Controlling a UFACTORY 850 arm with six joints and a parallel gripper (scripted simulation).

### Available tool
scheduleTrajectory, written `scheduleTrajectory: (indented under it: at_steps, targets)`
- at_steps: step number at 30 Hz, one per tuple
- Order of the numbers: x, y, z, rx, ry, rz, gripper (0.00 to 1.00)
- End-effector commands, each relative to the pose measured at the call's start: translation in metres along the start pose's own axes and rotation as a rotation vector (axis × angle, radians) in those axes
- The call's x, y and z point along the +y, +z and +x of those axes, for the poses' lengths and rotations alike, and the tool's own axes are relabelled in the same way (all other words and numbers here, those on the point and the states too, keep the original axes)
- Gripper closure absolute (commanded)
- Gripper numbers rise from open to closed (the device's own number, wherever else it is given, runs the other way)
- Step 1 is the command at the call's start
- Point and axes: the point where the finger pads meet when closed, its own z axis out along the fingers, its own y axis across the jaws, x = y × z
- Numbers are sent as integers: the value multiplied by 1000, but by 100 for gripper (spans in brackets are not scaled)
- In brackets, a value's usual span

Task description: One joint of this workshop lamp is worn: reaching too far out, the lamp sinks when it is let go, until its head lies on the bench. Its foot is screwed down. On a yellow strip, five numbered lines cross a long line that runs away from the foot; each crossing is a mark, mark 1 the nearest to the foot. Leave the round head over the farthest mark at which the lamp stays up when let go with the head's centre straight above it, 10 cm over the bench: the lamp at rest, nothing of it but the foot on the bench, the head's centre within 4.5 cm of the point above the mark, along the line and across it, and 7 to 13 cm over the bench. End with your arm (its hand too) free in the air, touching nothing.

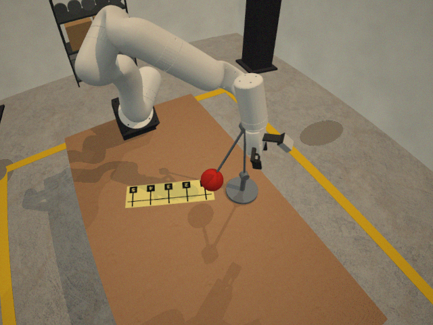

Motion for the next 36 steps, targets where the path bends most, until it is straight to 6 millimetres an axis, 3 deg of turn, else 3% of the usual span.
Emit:
scheduleTrajectory:
  at_steps: [1, 36]
  targets:
    - [0, -1, 1, 2, 1, 0, 0]
    - [0, -1, -1, -2, 21, 6, 0]
